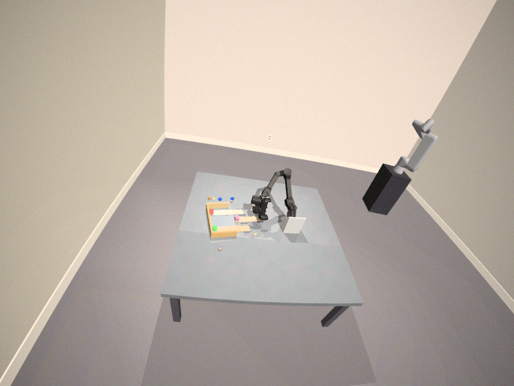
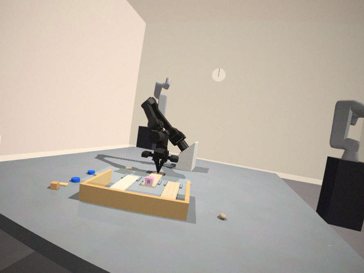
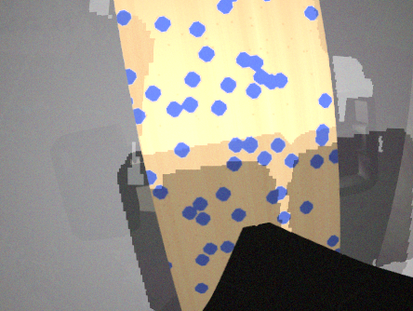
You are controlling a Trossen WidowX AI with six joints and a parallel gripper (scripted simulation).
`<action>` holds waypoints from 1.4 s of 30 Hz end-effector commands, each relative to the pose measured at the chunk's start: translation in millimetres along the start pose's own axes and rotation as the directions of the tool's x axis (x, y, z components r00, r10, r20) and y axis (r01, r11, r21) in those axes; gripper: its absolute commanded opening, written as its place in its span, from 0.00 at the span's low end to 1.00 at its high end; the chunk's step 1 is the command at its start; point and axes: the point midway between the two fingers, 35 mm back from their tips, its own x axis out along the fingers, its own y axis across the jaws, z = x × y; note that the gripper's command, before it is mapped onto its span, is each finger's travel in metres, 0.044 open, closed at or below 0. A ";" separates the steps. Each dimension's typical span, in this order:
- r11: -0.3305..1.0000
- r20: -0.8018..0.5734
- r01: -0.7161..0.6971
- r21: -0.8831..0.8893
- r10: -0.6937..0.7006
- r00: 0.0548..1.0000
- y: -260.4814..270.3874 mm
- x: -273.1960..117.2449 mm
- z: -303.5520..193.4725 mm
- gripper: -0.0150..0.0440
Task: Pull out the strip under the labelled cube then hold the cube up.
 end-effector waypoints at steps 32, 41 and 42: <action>1.000 -0.020 -0.005 -0.024 0.005 1.000 -1.3 -41.6 35.0 0.74; 1.000 -0.019 -0.006 -0.023 0.005 1.000 -2.5 -44.9 69.9 1.00; 1.000 -0.019 -0.006 -0.023 0.005 1.000 -2.6 -45.3 74.1 1.00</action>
